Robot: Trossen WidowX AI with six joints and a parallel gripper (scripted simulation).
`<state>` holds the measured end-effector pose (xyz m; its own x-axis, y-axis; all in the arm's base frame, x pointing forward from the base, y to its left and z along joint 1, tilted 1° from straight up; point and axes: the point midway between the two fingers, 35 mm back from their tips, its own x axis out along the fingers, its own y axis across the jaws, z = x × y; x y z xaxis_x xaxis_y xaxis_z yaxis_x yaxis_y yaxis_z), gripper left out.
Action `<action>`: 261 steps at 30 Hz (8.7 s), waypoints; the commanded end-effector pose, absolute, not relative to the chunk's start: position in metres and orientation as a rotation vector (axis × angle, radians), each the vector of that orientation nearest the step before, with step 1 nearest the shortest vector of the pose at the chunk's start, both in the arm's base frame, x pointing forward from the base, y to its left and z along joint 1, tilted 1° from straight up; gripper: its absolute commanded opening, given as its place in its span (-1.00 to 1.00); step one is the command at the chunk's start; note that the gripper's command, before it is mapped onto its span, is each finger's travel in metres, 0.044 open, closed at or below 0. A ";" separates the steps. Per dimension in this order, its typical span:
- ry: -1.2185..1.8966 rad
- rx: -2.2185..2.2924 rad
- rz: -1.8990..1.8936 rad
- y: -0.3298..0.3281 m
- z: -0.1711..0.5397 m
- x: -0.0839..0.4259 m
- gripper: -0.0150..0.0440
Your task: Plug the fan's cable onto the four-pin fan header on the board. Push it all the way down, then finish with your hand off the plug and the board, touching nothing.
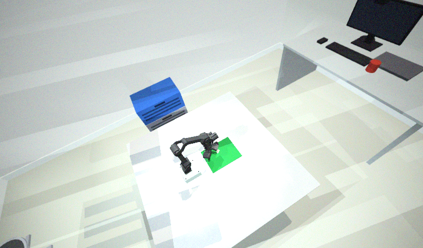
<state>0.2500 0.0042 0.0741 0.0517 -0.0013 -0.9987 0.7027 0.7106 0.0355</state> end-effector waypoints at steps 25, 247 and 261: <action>1.334 0.376 -0.643 0.007 0.044 0.249 -0.49; 0.154 0.082 -0.676 0.028 -0.014 0.220 -0.49; 0.154 0.082 -0.676 0.028 -0.014 0.220 -0.49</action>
<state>0.2205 0.0285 -0.0136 0.7694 -0.6163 -0.1680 0.6287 0.7772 0.0279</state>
